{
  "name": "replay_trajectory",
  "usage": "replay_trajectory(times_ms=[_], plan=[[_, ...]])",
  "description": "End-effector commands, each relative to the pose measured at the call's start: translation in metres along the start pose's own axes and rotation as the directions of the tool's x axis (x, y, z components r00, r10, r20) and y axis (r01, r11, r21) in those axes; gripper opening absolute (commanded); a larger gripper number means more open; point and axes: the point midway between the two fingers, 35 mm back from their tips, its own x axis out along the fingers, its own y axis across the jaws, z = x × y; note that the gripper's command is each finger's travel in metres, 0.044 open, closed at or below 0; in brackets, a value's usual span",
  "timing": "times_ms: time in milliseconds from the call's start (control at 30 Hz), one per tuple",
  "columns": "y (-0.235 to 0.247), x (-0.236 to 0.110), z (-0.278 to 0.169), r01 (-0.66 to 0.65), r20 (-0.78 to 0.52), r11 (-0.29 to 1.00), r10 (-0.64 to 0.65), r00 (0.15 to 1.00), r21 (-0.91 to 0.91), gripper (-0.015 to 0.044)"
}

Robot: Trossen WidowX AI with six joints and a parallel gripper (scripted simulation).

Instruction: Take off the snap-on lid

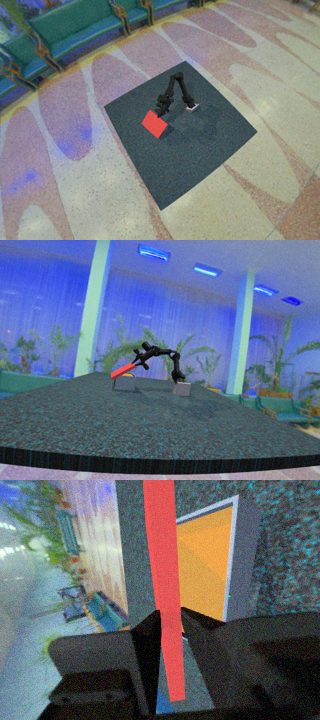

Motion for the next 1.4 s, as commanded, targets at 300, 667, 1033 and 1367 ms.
replay_trajectory(times_ms=[300,667,1033,1367], plan=[[0.023,-0.001,0.0,-0.004,0.0,1.0,0.004,1.0,0.006,0.0],[0.035,-0.009,0.0,-0.004,-0.001,1.0,0.004,1.0,0.006,0.0],[0.045,-0.018,0.0,-0.004,-0.001,1.0,0.004,1.0,0.006,0.0],[0.055,-0.027,0.0,-0.003,-0.002,1.0,0.003,1.0,0.006,0.0]])
